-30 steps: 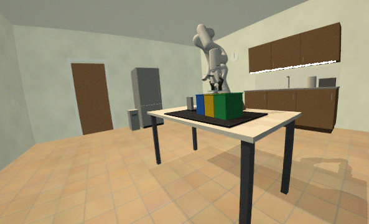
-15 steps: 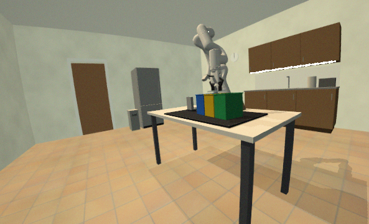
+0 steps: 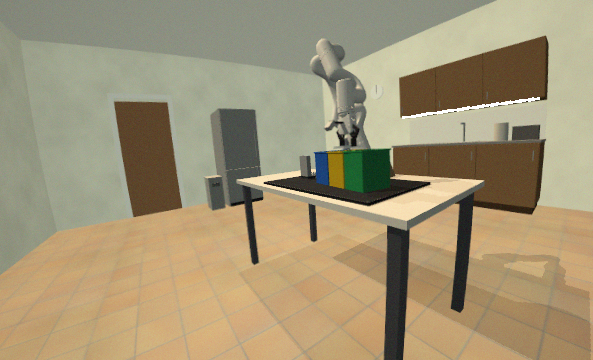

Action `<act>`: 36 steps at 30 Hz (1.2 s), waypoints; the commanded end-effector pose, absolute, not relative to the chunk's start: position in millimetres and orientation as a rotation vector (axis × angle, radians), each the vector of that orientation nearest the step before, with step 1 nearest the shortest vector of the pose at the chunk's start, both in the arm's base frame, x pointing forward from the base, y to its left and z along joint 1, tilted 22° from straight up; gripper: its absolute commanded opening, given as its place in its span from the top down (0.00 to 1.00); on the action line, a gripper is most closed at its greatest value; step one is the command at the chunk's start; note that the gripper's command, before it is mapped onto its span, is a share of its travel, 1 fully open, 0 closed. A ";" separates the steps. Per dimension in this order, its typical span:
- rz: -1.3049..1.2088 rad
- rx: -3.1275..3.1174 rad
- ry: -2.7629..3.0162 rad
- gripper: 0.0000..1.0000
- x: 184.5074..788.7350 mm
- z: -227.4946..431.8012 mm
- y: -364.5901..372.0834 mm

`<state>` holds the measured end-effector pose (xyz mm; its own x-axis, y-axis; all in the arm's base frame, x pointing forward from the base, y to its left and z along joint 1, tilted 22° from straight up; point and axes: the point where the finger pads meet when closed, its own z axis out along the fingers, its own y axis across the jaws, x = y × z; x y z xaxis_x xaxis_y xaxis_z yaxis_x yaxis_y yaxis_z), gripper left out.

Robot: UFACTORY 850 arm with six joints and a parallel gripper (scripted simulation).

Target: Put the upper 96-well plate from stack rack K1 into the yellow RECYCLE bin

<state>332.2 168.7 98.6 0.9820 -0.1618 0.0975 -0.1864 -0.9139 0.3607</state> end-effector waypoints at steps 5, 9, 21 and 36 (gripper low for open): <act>0.094 2.753 -0.251 0.00 332.8 98.9 169.3; 0.094 2.753 -0.251 0.00 332.8 98.9 169.3; 0.094 2.753 -0.251 0.00 332.8 98.9 169.3; 0.094 2.753 -0.251 0.00 332.1 118.6 177.2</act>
